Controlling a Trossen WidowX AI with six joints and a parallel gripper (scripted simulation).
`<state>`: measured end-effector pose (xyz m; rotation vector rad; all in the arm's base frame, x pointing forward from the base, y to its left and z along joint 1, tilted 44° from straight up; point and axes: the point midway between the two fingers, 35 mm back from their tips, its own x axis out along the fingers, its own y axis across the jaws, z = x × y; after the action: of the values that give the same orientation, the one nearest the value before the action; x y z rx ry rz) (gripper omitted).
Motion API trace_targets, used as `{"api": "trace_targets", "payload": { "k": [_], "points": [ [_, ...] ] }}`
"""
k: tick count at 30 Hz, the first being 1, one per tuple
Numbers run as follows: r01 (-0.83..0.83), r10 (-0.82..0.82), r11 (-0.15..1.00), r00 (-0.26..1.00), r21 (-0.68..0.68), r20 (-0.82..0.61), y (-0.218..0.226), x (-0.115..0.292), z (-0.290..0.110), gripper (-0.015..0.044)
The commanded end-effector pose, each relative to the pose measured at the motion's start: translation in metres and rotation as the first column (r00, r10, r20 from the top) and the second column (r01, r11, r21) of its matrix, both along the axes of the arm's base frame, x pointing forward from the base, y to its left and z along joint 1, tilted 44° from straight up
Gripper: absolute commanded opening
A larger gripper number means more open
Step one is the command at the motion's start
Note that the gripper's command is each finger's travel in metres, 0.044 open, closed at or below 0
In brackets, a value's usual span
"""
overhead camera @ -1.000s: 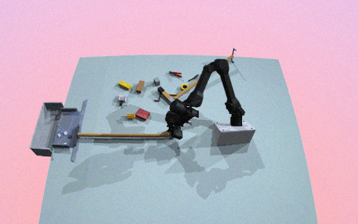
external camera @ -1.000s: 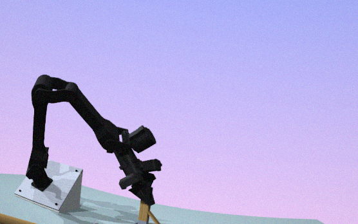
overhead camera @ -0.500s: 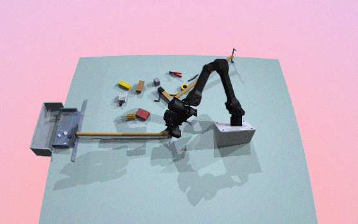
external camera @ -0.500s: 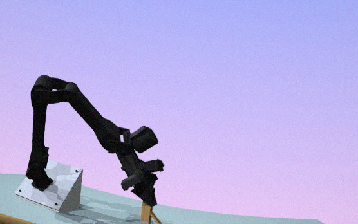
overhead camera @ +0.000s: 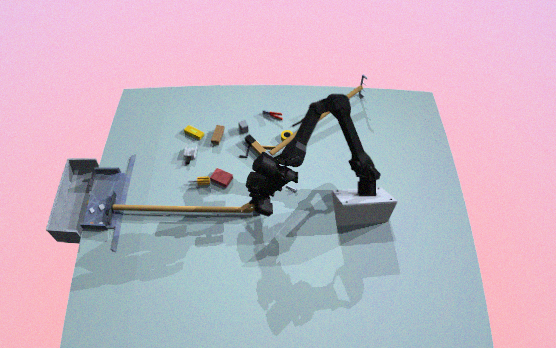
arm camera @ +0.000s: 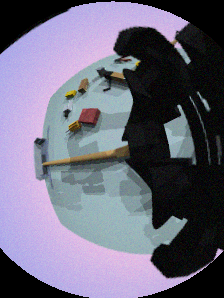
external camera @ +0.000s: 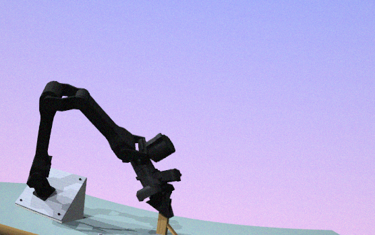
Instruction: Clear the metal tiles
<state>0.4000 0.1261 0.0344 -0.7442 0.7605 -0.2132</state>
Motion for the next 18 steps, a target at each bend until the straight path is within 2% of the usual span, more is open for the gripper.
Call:
{"api": "trace_targets", "payload": {
  "k": [1,18],
  "points": [
    [-0.005,0.005,1.0,1.0,0.01,0.01,0.007,0.011,0.0,0.0],
    [-0.005,0.004,1.0,1.0,0.011,0.01,0.014,0.032,0.0,0.0]
  ]
}}
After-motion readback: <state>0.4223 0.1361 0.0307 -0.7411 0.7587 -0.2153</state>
